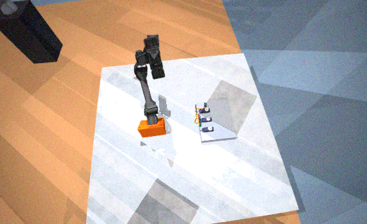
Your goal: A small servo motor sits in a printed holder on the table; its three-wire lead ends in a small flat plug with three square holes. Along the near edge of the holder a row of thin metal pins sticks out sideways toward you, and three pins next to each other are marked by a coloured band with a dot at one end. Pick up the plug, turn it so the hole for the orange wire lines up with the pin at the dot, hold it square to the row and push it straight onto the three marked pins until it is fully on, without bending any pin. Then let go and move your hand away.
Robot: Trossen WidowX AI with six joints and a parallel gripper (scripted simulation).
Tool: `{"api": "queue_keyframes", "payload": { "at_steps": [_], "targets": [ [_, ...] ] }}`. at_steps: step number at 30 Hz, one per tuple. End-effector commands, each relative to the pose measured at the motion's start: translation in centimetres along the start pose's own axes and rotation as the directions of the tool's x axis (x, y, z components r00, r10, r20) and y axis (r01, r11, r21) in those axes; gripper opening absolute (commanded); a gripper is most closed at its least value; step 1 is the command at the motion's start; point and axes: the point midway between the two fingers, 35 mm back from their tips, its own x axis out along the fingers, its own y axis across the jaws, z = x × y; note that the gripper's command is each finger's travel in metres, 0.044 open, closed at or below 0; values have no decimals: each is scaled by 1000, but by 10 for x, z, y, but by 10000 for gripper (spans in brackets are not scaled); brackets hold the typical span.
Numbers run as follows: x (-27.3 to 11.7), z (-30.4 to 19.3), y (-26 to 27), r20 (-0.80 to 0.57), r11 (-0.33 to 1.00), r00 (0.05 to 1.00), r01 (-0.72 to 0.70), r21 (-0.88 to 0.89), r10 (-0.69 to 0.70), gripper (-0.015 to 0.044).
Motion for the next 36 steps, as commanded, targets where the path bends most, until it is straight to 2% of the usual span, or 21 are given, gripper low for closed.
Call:
{"api": "queue_keyframes", "payload": {
  "at_steps": [1,10,20,28,36],
  "targets": [
    [-8,-21,-7,-77,995,997,-12,-96,4,115],
    [-33,-70,-23,-259,947,966,-94,-309,11,115],
    [-70,-120,-44,-461,826,887,-272,-494,16,115],
    [-106,-154,-62,-609,685,793,-453,-571,17,115],
    [-147,-181,-81,-738,514,674,-639,-572,17,115]
  ]
}}
